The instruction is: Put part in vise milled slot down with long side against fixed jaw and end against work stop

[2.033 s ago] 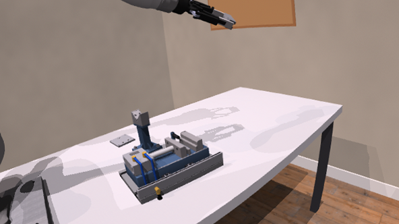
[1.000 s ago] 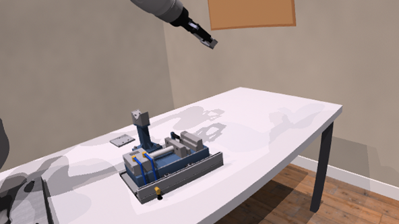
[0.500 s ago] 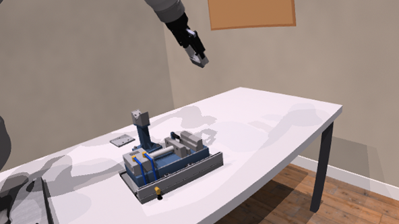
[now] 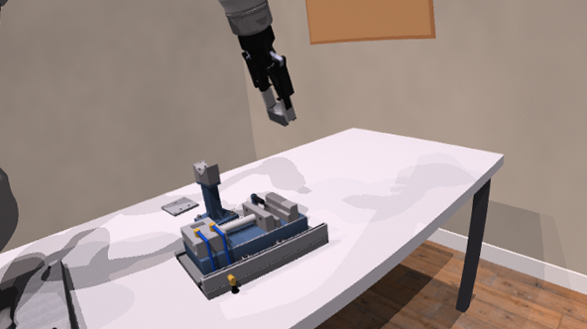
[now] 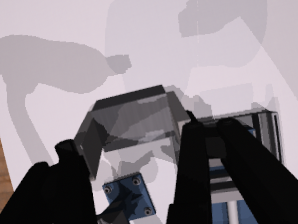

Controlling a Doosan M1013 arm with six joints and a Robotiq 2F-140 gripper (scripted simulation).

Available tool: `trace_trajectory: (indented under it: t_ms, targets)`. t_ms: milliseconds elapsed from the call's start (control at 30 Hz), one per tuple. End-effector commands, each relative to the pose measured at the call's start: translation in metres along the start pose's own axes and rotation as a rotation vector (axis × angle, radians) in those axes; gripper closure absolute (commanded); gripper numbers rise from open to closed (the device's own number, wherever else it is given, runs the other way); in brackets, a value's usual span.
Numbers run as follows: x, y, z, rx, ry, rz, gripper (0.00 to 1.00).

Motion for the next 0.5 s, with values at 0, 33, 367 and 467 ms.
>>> trace_trajectory:
  t_ms: [0, 33, 367, 467]
  targets:
    - [0.016, 0.014, -0.001, -0.061, 0.047, -0.001, 1.0]
    - [0.02, 0.017, -0.002, -0.074, 0.058, -0.001, 1.0]
    - [0.049, 0.038, -0.008, -0.165, 0.141, 0.005, 1.0]
    - [0.058, 0.044, -0.011, -0.192, 0.167, 0.008, 1.0]
Point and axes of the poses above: the point where the finger pads meet when closed, its own z axis out along the fingers, its own x axis across the jaws, y = z × x, the point moved 6 cm from there along -z, back along the fingers, and after that the axes turned 12 degrees about z, right-handed, at the moved point
